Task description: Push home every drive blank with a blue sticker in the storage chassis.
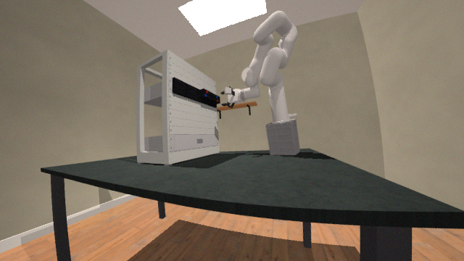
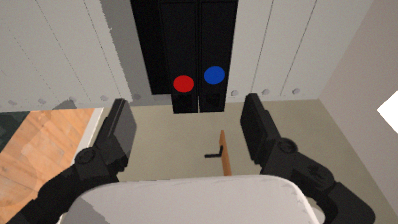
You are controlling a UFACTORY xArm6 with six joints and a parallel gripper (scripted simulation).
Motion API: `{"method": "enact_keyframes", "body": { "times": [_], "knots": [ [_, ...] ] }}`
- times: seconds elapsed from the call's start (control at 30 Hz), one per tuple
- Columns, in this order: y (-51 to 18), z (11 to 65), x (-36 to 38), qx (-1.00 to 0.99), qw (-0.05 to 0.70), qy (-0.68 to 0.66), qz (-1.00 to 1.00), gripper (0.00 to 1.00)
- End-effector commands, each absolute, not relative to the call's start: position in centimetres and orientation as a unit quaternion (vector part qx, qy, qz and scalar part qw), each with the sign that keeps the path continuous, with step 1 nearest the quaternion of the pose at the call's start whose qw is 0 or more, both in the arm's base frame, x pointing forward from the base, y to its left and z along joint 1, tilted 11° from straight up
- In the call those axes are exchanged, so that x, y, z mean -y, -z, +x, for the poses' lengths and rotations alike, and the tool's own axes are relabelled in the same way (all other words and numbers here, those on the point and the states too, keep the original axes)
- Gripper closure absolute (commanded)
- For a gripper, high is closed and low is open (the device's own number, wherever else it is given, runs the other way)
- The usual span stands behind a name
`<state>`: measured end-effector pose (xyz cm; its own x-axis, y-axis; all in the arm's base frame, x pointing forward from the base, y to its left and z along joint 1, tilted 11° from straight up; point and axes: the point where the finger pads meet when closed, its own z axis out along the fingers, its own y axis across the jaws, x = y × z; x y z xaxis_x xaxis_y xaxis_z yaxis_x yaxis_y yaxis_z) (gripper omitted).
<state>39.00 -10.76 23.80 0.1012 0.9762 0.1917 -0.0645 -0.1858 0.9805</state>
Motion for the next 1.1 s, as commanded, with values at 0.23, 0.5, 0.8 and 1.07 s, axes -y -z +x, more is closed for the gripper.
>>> {"method": "enact_keyframes", "body": {
  "times": [0.23, 0.5, 0.8, 1.07],
  "knots": [
    [-23.94, 39.06, 10.79, -0.408, 0.491, -0.532, 0.556, 1.0],
    [-23.94, 39.06, 10.79, -0.408, 0.491, -0.532, 0.556, 1.0],
    [-23.94, 39.06, 10.79, -0.408, 0.491, -0.532, 0.556, 1.0],
    [-23.94, 39.06, 10.79, -0.408, 0.491, -0.532, 0.556, 1.0]
  ]
}}
